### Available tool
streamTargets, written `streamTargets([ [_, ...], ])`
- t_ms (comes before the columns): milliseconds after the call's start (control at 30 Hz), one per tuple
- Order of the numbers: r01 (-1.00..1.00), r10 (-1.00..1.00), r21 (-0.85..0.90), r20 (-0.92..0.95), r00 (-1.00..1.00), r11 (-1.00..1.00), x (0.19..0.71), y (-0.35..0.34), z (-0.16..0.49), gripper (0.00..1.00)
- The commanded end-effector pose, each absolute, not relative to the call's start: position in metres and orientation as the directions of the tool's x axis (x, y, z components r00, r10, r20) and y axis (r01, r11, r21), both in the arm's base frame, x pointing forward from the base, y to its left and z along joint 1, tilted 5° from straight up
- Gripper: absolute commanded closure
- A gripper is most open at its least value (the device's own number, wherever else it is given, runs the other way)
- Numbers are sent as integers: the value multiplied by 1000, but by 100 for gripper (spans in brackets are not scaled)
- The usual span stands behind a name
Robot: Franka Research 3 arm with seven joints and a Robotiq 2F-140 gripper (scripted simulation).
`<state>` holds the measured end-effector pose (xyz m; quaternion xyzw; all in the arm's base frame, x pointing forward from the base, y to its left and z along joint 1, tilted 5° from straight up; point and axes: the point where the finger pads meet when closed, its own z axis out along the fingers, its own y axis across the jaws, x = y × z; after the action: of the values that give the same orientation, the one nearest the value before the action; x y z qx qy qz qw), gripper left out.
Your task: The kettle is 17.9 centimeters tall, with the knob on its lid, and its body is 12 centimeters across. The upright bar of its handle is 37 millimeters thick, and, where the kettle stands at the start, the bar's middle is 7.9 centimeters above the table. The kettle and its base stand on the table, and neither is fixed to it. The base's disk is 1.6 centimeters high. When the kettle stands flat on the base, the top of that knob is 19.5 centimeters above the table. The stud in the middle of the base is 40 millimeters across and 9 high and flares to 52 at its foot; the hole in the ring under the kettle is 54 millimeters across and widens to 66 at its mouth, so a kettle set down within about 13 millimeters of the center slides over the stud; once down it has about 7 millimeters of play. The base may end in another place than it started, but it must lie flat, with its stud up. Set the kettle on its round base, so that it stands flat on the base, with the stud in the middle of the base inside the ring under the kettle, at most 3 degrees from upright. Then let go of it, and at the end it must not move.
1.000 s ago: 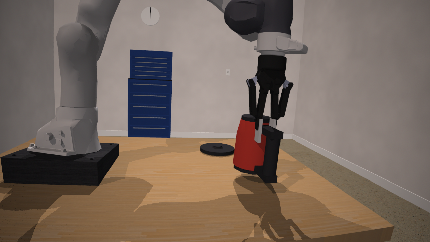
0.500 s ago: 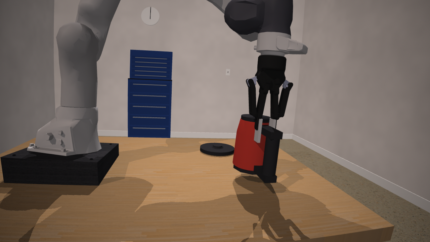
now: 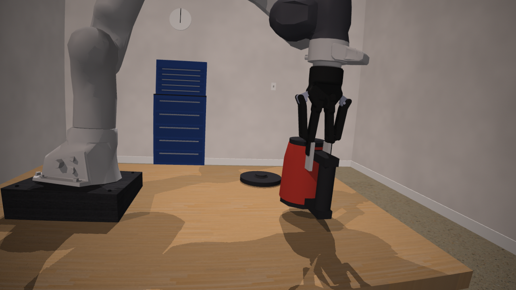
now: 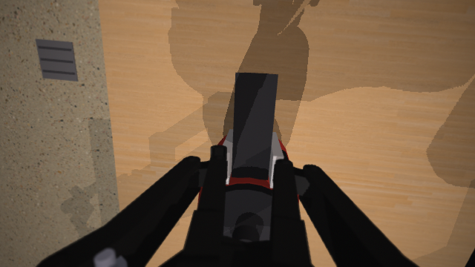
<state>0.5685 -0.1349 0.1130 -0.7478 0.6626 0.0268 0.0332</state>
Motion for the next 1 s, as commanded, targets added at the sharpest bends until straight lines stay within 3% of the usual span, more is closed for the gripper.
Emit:
streamTargets([
  [0, -993, -990, -26, -79, 118, -116, 573, -137, 120, 100],
  [967, -993, -990, -26, -79, 118, -116, 579, -139, 128, 100],
])
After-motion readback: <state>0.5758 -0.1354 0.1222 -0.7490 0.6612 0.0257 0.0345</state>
